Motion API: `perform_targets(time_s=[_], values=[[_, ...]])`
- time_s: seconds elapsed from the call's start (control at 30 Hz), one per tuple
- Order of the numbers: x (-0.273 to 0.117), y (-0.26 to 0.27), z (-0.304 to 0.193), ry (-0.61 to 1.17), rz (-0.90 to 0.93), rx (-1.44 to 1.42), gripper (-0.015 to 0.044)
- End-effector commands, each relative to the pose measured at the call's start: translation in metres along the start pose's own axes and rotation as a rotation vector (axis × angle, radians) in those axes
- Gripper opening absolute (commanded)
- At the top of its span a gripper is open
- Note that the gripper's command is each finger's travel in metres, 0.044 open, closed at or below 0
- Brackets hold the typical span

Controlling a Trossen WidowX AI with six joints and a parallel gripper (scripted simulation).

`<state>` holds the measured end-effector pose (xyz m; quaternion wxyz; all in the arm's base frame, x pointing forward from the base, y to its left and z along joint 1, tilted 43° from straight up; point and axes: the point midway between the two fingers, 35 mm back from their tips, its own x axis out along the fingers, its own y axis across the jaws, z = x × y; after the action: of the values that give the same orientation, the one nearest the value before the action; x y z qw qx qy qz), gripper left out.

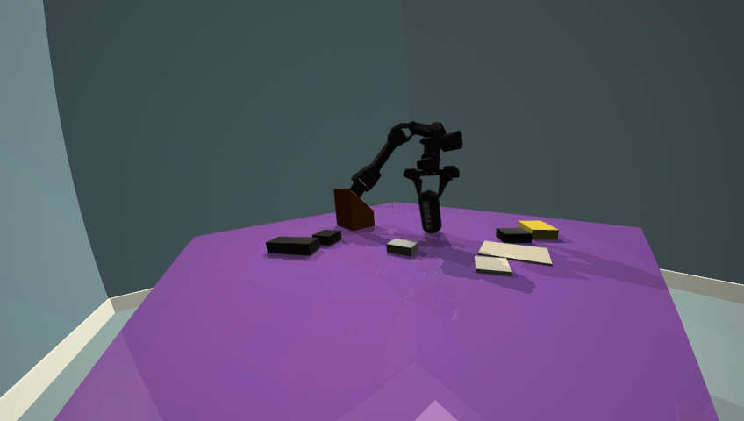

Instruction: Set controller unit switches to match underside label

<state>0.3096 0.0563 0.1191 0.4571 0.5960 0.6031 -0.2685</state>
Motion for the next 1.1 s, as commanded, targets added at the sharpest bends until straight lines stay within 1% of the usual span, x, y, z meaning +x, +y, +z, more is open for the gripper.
perform_targets(time_s=[0.0,1.07], values=[[-0.001,0.000,-0.008,0.024,0.001,-0.005,0.0335],[-0.007,0.000,-0.032,0.096,0.001,-0.005,0.0336]])
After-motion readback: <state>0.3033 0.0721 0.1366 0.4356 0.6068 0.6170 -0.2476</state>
